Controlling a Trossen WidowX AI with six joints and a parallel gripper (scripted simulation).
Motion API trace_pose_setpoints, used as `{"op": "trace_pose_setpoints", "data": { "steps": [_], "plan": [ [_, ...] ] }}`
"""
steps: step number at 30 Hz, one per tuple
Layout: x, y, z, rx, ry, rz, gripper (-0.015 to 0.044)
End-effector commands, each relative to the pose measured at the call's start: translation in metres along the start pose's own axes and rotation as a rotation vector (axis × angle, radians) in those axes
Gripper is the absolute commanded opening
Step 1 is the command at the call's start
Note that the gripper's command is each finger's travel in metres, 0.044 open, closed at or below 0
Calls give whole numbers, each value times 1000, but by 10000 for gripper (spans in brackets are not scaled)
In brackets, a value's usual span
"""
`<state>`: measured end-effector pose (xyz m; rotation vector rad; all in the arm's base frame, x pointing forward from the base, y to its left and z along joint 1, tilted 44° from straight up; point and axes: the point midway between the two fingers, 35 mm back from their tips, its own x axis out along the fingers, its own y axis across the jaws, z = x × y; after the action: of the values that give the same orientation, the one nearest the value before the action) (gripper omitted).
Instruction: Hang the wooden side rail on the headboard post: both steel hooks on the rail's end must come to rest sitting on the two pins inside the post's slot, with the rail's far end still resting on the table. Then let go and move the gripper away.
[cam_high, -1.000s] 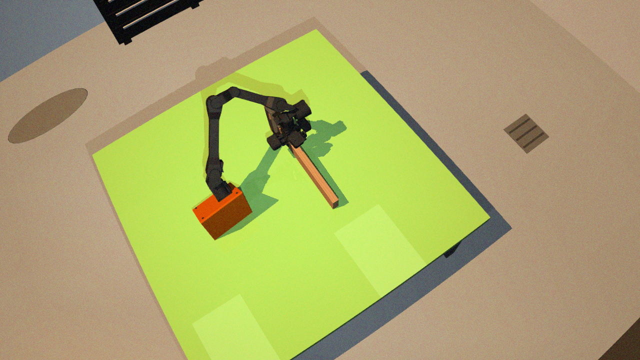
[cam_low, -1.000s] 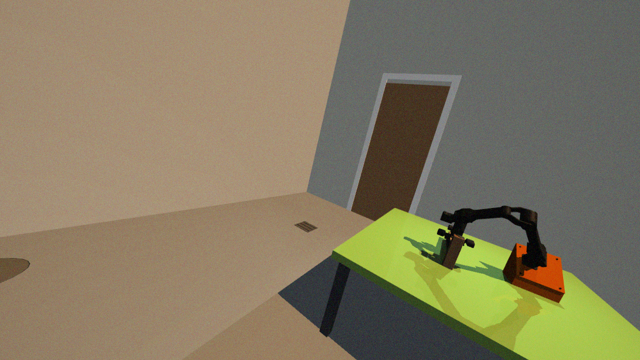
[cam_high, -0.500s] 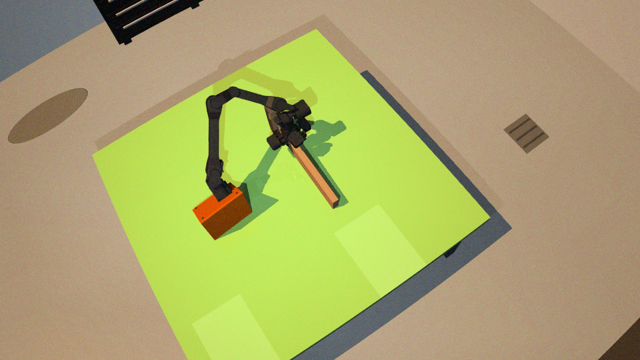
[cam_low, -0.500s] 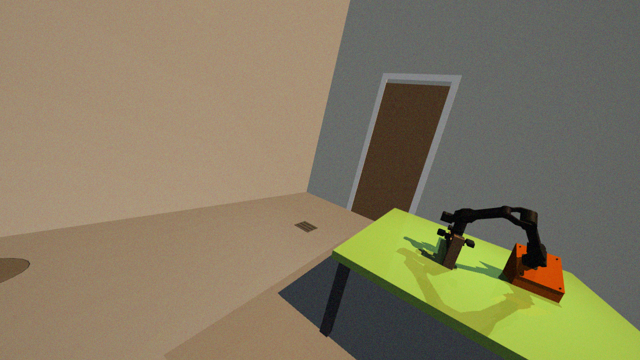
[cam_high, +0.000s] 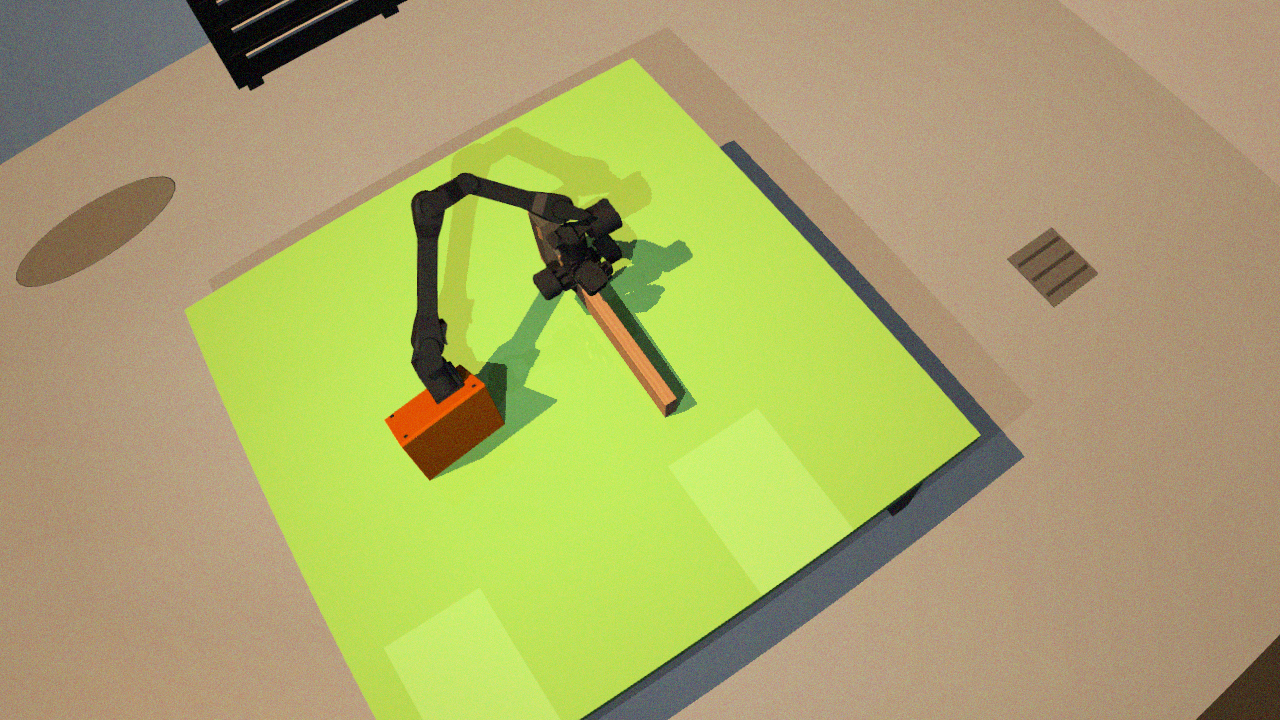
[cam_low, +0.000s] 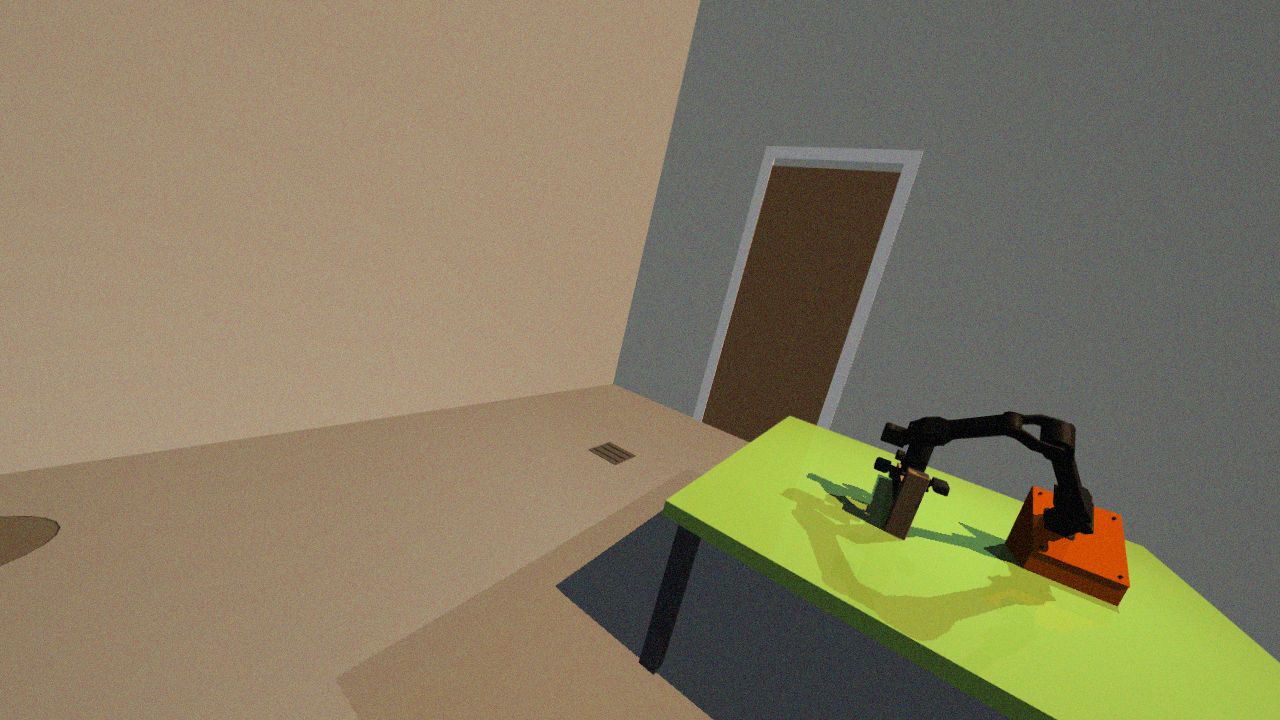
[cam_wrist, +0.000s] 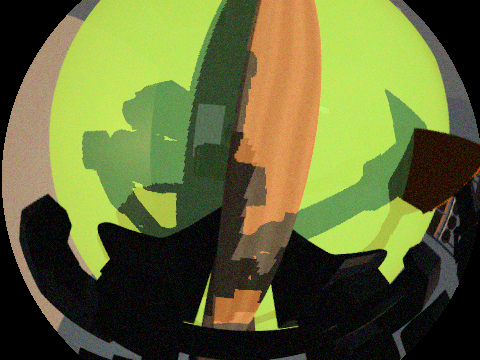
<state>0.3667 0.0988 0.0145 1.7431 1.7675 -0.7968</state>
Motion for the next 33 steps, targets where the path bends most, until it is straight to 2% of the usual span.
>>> {"op": "trace_pose_setpoints", "data": {
  "steps": [1, 33],
  "plan": [
    [-3, 2, -1, 2, 2, 8, 0],
    [-2, 1, -5, 2, 2, 8, 0]
  ]
}}
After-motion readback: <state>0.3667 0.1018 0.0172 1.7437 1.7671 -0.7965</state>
